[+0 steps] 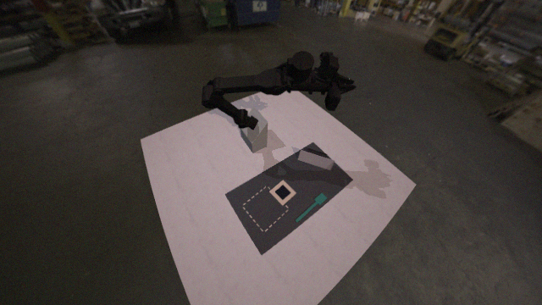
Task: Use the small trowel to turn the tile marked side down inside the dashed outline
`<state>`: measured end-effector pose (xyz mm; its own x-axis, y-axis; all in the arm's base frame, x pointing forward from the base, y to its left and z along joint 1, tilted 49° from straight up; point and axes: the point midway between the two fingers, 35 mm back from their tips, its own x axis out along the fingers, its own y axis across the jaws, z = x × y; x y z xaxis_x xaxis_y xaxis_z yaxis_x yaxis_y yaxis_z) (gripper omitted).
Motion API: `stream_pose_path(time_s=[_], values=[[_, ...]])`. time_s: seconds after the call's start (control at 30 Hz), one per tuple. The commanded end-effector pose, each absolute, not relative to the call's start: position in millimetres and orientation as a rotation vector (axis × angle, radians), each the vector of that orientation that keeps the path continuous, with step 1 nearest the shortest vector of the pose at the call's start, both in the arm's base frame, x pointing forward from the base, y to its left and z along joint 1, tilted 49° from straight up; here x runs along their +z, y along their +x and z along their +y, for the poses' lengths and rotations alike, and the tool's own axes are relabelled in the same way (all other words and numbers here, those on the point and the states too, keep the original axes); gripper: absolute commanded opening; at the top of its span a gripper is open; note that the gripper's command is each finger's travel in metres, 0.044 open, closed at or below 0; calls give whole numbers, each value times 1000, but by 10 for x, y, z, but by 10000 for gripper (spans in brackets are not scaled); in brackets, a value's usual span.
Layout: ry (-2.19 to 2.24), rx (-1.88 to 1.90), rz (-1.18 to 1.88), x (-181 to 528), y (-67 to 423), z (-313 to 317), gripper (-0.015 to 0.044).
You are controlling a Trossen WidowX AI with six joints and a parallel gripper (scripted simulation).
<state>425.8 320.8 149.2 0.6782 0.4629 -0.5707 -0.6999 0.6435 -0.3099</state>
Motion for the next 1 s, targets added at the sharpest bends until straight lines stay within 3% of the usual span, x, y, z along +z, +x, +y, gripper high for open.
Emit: stream_pose_path(time_s=[0.0, 0.43, 0.97], values=[[-543, 642, 602, 1096, 4273, 3114, 100], [-606, 453, 1009, -174, 4072, 2620, 100], [-723, 118, 1452, -1348, 3455, 1810, 100]])
